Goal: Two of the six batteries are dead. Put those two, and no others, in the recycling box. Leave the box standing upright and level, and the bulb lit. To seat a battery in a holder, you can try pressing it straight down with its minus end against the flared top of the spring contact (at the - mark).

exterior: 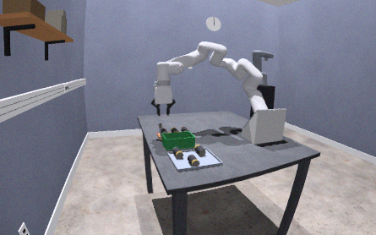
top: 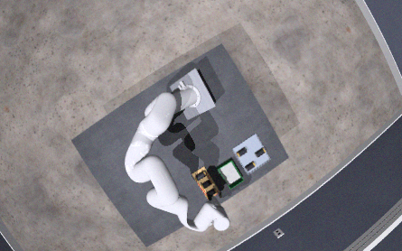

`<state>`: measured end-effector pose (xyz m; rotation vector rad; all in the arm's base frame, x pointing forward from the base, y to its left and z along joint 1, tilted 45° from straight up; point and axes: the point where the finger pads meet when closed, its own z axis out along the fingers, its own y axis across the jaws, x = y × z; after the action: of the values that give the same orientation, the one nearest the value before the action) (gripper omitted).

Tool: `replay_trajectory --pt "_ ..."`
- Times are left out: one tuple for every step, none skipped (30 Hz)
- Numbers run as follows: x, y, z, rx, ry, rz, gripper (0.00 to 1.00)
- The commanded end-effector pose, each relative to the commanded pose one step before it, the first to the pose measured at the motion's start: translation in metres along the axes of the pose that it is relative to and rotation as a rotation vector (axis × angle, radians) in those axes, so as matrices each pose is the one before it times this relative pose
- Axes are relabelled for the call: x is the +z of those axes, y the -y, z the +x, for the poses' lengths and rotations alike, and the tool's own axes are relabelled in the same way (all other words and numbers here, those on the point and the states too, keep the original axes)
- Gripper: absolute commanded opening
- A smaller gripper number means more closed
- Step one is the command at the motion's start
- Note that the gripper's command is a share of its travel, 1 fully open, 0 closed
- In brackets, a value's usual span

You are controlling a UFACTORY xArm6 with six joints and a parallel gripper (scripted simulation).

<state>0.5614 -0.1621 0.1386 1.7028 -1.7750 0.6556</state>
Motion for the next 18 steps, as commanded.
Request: replay_trajectory --pt "-0.00194 0.00112 0.00039 0.0012 0.00026 0.00417 0.51" --pt "0.0 0.0 0.0 0.0 0.0 0.0 0.51" --pt "0.0 0.0 0.0 0.0 0.0 0.0 0.51" --pt "-0.00013 0.0 0.0 0.0 0.0 0.0 0.51" --pt "-0.00075 0.0 0.0 0.0 0.0 0.0 0.51" --pt "0.0 0.0 0.0 0.0 0.0 0.0 0.51" --pt "0.0 0.0 0.0 0.0 0.0 0.0 0.51" --pt "-0.00154 -0.00001 0.0 -0.00001 0.00001 0.0 0.51" --pt "-0.00214 -0.00001 0.0 -0.00001 0.00001 0.0 0.51" --pt "-0.00235 0.0 0.0 0.0 0.0 0.0 0.51" --pt "-0.00211 0.0 0.0 0.0 0.0 0.0 0.51" --pt "-0.00151 0.0 0.0 0.0 0.0 0.0 0.51" --pt "-0.00073 0.0 0.0 0.0 0.0 0.0 0.51" --pt "-0.00013 0.0 0.0 0.0 0.0 0.0 0.51" --pt "0.0 0.0 0.0 0.0 0.0 0.0 0.51" --pt "0.0 0.0 0.0 0.0 0.0 0.0 0.51" --pt "0.0 -0.00007 -0.00001 0.0 0.0 0.0 0.51" --pt "0.0 -0.00044 -0.00004 0.0 0.0 0.0 0.51"
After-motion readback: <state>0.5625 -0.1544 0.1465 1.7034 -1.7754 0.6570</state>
